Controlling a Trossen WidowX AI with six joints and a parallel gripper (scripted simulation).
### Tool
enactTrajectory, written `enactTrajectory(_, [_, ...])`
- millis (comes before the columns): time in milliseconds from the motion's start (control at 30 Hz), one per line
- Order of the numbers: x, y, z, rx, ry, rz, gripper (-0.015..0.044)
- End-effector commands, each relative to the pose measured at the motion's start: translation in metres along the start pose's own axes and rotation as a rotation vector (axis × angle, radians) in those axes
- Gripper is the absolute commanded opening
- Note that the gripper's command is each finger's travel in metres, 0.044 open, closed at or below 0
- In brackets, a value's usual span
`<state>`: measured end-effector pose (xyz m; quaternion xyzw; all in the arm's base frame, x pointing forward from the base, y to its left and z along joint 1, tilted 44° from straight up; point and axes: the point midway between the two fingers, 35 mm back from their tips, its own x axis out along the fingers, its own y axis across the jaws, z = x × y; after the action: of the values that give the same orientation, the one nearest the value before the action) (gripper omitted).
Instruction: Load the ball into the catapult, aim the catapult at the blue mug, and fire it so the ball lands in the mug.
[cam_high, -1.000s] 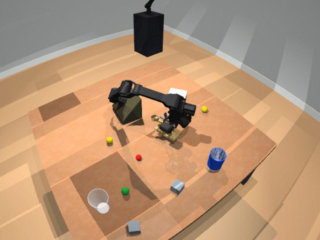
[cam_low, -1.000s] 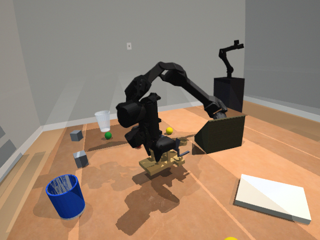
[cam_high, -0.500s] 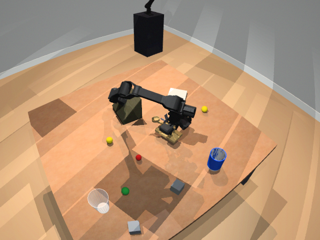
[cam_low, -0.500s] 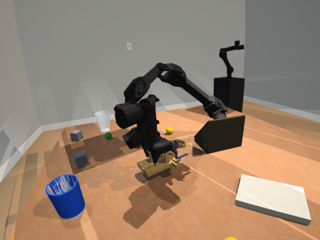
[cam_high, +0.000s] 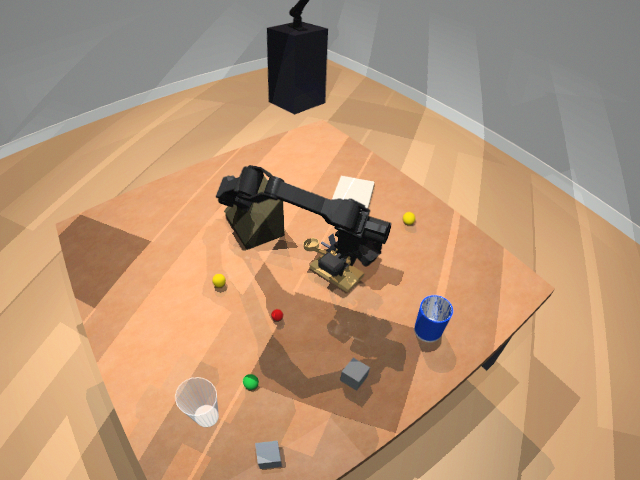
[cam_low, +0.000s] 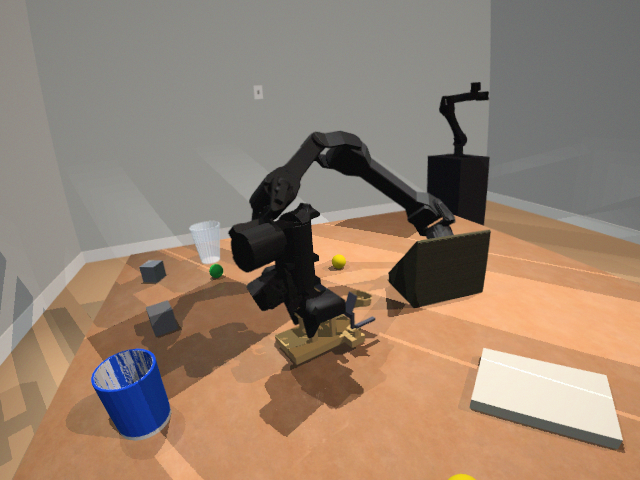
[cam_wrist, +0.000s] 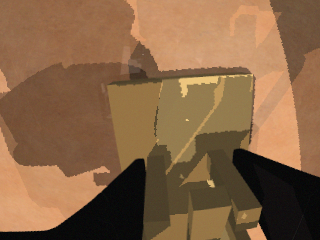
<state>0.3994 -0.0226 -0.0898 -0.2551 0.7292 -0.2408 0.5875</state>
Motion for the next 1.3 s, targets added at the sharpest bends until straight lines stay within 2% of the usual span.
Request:
enactTrajectory(0, [0.007, 0.001, -0.002, -0.011, 0.0, -0.007, 0.0])
enactTrajectory(400, [0.011, 0.0, 0.0, 0.0, 0.0, -0.001, 0.0])
enactTrajectory(867, [0.011, 0.0, 0.0, 0.0, 0.0, -0.001, 0.0368])
enactTrajectory(967, [-0.009, 0.0, 0.002, -0.001, -0.001, 0.001, 0.044])
enactTrajectory(1133, [-0.079, 0.002, 0.001, -0.003, 0.0, 0.004, 0.044])
enactTrajectory(1267, [-0.088, 0.001, -0.001, -0.004, 0.001, 0.004, 0.044])
